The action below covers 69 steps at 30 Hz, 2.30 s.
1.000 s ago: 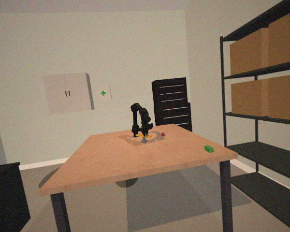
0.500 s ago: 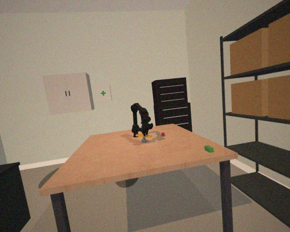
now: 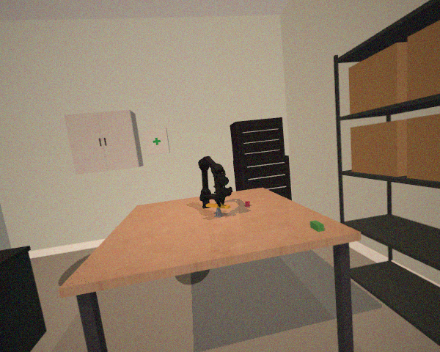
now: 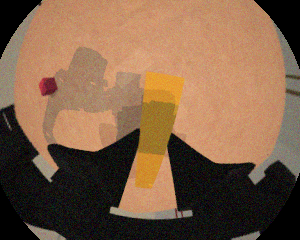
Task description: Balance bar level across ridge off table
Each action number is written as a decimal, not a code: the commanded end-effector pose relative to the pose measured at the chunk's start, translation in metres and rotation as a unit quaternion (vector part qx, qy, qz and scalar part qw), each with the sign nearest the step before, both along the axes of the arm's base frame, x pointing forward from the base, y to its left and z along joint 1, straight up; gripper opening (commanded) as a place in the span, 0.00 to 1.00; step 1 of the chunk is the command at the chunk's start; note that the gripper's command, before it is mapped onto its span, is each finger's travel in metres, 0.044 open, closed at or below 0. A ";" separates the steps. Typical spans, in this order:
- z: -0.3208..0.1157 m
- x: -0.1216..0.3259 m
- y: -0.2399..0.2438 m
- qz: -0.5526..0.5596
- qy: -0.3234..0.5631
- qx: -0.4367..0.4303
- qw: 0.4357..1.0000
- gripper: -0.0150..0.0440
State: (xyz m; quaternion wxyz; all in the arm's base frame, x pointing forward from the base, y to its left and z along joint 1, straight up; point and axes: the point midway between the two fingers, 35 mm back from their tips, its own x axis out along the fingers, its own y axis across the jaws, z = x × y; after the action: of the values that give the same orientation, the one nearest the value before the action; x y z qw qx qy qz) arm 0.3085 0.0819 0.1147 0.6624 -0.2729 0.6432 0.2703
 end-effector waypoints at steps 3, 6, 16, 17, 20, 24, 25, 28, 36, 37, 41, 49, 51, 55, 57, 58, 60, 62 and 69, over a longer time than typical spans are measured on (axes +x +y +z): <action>0.001 0.000 0.000 -0.001 0.000 0.000 1.000 0.25; 0.001 0.000 0.000 -0.001 0.000 0.000 1.000 0.25; 0.001 0.000 0.000 -0.001 0.000 0.000 1.000 0.25; 0.000 0.000 0.000 0.000 0.000 0.000 1.000 0.25; 0.000 0.000 0.000 0.000 0.000 0.000 1.000 0.25; 0.000 0.000 0.000 0.000 0.000 0.000 1.000 0.25; 0.000 0.000 0.000 0.000 0.000 0.000 1.000 0.25; 0.000 0.000 0.000 0.000 0.000 0.000 1.000 0.25; 0.000 0.000 0.000 0.000 0.000 0.000 1.000 0.25; 0.000 0.000 0.000 0.000 0.000 0.000 1.000 0.25; 0.000 0.000 0.000 0.000 0.000 0.000 1.000 0.25; 0.000 0.000 0.000 0.000 0.000 0.000 1.000 0.39; 0.000 0.000 0.000 0.000 0.000 0.000 1.000 0.48; 0.000 0.000 0.000 0.000 0.000 0.000 1.000 0.54; 0.000 0.000 0.000 0.000 0.000 0.000 1.000 0.54; 0.000 0.000 0.000 0.000 0.000 0.000 1.000 0.54; 0.000 0.000 0.000 0.000 0.000 0.000 1.000 0.54; 0.000 0.000 0.000 0.000 0.000 0.000 1.000 0.54; 0.000 0.000 0.000 0.000 0.000 0.000 1.000 0.54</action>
State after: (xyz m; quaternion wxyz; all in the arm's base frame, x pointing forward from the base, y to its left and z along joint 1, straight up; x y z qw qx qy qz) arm 0.3084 0.0818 0.1149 0.6622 -0.2729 0.6434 0.2703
